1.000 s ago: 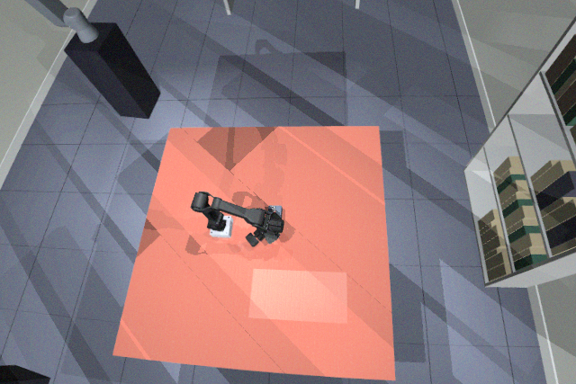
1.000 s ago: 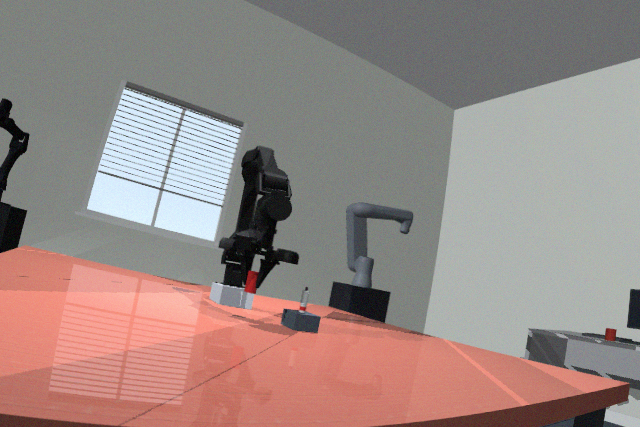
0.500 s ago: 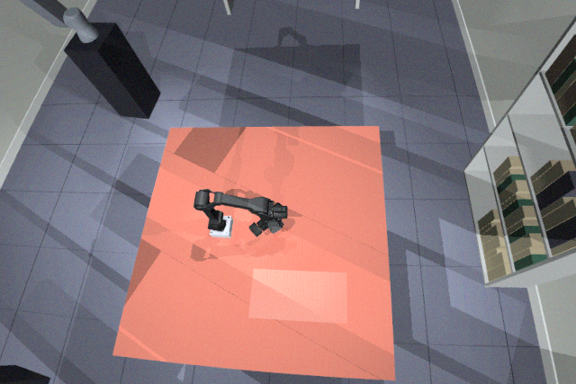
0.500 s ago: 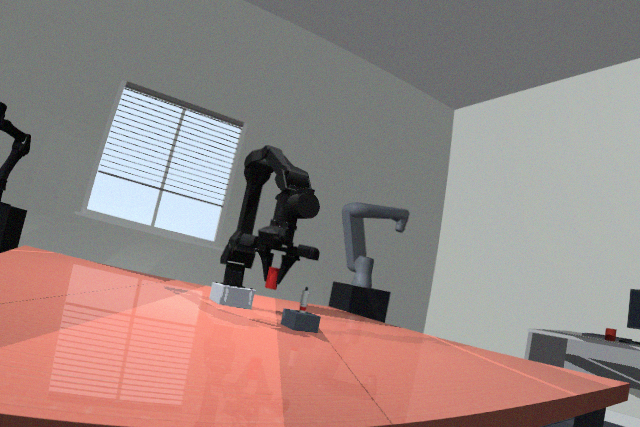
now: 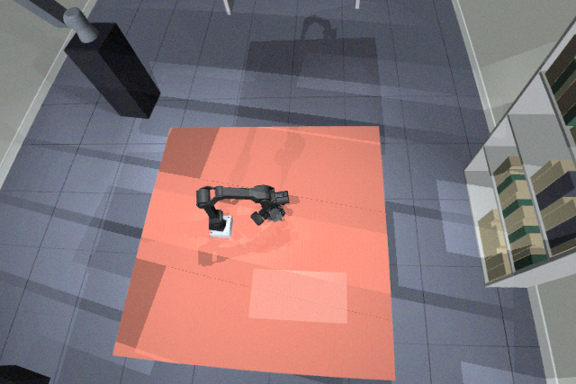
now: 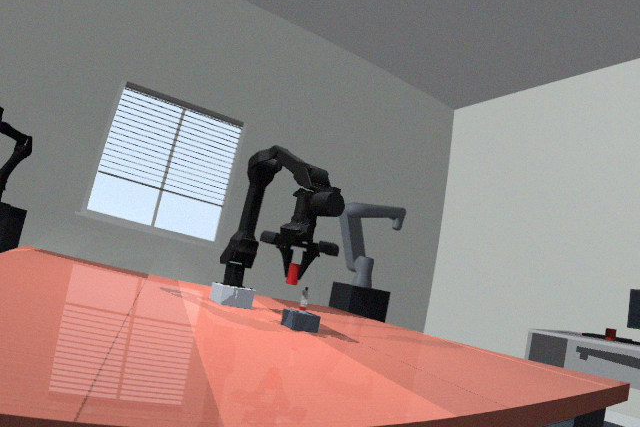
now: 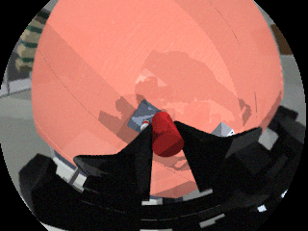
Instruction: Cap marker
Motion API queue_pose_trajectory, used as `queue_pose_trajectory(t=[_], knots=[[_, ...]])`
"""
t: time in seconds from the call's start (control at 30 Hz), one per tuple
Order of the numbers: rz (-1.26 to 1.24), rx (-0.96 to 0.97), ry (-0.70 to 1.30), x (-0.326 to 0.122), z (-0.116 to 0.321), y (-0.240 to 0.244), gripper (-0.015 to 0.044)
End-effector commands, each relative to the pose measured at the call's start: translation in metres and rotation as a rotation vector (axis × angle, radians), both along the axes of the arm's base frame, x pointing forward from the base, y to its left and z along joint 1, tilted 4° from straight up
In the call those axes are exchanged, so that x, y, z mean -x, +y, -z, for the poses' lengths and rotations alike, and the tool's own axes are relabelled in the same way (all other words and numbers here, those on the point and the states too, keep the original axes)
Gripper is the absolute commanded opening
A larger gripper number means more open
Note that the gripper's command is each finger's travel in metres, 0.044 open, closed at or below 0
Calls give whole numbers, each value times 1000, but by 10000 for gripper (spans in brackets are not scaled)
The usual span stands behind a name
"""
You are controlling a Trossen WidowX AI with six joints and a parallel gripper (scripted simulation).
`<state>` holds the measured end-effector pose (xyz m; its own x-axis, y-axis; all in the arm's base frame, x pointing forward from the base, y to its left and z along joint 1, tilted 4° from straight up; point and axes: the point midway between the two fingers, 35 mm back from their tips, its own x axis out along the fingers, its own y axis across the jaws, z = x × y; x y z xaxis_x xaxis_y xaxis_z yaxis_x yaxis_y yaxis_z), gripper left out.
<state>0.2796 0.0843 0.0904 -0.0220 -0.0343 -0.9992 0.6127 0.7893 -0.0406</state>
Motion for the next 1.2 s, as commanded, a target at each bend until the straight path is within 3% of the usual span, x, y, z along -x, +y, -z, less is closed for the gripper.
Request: queue_pose_trajectory(t=[0.0, 0.33, 1.17], knots=[[2, -6, -4, 0, -6, 13, 0], [2, -8, -3, 6, -17, 45, 0], [2, -8, -3, 6, 12, 45, 0]])
